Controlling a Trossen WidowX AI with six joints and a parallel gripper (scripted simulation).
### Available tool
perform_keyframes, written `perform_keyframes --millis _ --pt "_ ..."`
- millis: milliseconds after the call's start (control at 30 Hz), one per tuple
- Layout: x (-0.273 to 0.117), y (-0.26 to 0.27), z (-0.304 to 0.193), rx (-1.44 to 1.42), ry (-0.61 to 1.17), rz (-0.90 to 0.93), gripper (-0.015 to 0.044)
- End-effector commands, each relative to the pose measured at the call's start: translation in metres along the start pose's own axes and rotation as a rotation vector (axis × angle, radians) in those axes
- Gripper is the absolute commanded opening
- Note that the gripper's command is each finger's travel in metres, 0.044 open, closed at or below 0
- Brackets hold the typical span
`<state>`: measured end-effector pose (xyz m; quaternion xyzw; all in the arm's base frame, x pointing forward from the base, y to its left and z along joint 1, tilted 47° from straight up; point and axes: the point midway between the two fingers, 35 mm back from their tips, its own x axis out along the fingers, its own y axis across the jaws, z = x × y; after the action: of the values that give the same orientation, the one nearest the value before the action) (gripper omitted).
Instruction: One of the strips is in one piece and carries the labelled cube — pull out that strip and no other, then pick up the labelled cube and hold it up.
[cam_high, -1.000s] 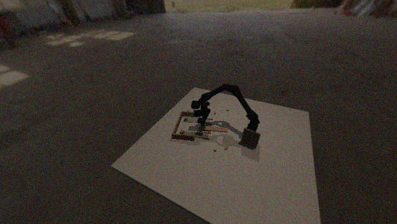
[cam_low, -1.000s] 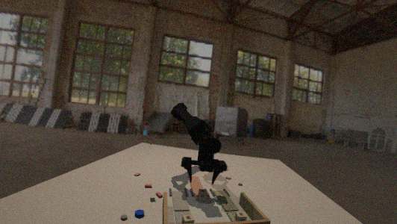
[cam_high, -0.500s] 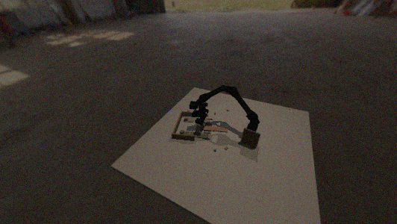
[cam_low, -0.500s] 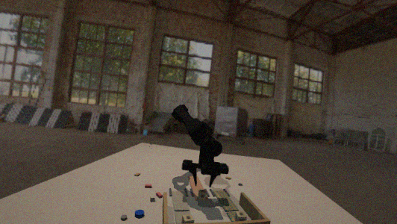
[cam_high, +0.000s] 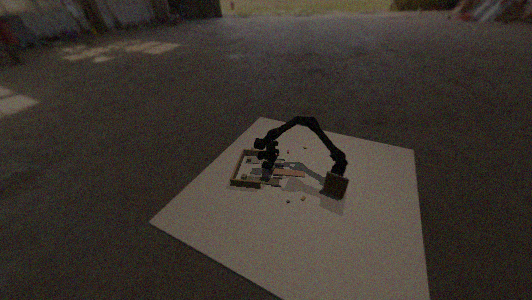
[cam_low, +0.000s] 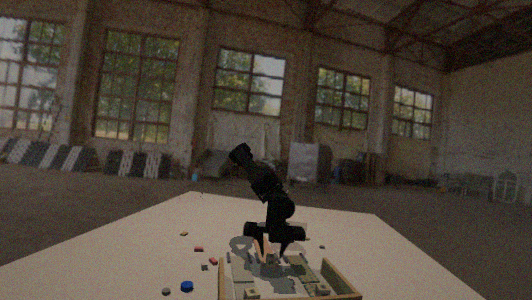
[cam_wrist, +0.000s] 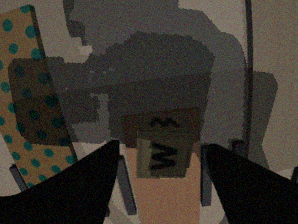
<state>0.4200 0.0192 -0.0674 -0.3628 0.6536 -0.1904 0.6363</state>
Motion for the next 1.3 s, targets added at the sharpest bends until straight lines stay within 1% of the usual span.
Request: perform_keyframes --millis 0,233,400,533,767,900,1267 --pt "0.009 0.001 -0.002 -0.009 0.004 -0.006 0.0250" --pt "0.020 0.000 -0.003 -0.009 0.004 -0.007 0.0250" --pt "0.021 0.000 -0.003 -0.009 0.005 -0.007 0.0250" --pt "0.019 0.000 -0.002 -0.001 0.003 -0.002 0.0145" --pt "0.019 0.000 -0.002 -0.001 0.003 -0.002 0.0098" --pt "0.017 0.000 -0.004 -0.001 0.003 -0.002 0.0000" --pt "-0.013 0.006 -0.043 -0.009 0.005 -0.002 0.0000"
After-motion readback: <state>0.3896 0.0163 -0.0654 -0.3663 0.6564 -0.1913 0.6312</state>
